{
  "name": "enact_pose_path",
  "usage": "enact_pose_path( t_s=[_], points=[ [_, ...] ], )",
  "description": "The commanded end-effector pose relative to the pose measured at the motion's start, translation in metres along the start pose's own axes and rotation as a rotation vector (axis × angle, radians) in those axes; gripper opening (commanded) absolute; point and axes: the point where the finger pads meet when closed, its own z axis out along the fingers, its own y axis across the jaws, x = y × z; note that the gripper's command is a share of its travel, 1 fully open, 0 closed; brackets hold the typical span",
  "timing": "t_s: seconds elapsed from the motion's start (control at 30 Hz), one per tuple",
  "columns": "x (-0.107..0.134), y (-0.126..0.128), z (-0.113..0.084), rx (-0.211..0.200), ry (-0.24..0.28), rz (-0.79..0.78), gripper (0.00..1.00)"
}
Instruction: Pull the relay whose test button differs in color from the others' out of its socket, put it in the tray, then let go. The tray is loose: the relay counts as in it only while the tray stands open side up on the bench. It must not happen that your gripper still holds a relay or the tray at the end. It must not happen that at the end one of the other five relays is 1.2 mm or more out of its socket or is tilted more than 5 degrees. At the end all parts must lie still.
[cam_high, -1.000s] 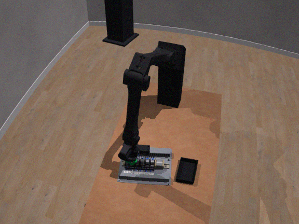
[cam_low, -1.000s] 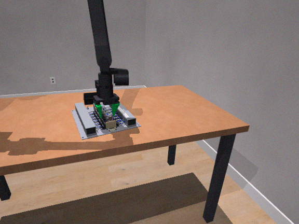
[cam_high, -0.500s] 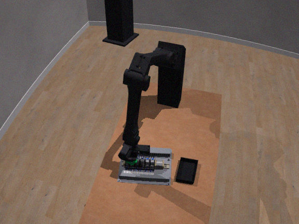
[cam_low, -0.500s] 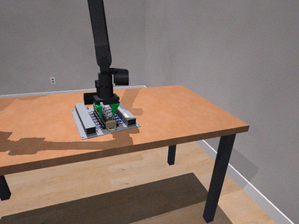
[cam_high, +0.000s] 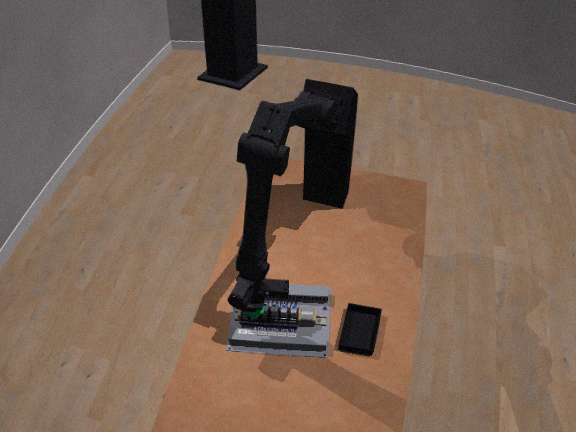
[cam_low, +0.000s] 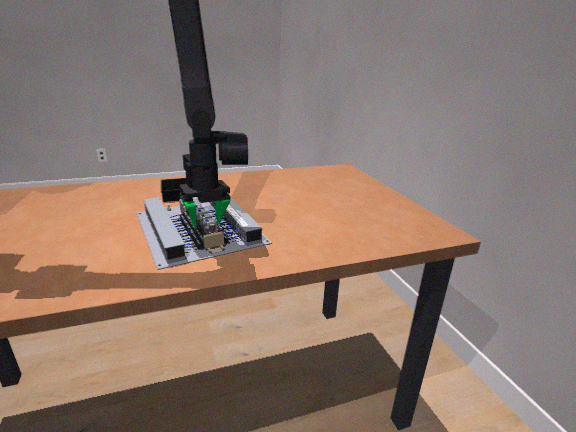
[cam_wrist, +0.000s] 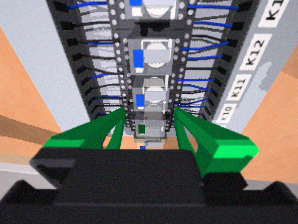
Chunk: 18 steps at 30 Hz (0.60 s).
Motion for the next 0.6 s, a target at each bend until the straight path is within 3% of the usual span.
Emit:
enact_pose_path(
  t_s=[0.0,0.03,0.07,0.57],
  points=[
    [0.0048,-0.0302,-0.0153,0.056,0.017,-0.003,0.59],
    [0.0048,-0.0302,-0.0153,0.056,0.017,-0.003,0.59],
    [0.0048,-0.0302,-0.0153,0.056,0.017,-0.003,0.0],
    [0.006,-0.0292,-0.0154,0.054,0.017,-0.002,0.0]
  ],
)
